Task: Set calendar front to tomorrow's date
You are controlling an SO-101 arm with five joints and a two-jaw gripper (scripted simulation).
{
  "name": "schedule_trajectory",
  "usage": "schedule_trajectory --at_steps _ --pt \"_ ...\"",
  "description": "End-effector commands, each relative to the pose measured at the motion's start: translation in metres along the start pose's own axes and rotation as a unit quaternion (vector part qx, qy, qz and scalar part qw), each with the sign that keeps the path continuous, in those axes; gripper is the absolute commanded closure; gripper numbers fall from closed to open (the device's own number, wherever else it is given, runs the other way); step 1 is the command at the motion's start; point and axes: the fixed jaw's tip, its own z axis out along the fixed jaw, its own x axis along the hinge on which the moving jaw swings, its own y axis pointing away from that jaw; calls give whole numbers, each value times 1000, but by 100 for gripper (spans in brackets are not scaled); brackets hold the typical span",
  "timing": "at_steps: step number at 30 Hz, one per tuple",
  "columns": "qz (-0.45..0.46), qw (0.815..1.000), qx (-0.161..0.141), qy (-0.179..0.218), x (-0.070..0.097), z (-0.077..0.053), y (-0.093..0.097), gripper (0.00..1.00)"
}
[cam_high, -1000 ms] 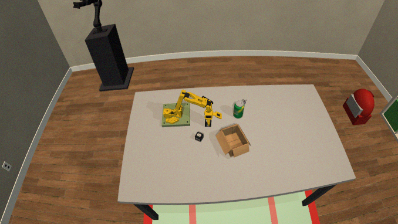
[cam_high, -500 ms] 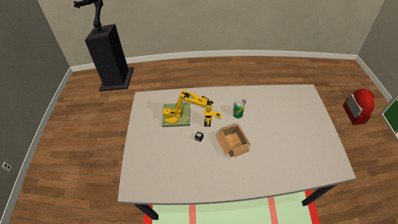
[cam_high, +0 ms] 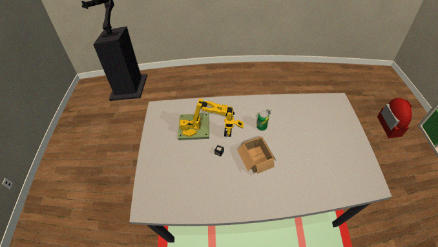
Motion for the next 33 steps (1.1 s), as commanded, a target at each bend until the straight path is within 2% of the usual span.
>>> schedule_trajectory --at_steps 1,14,18,23,25,33 --pt "-1 1000 0 -13 -2 -13 2 100" --pt "1 1000 1 -25 -3 -14 2 100" --pt "5 998 3 -55 -5 -12 1 100" --pt "12 993 6 -113 -8 -9 1 100" --pt "12 993 6 -113 -8 -9 1 100" --pt "22 980 9 -196 -9 -6 0 100"
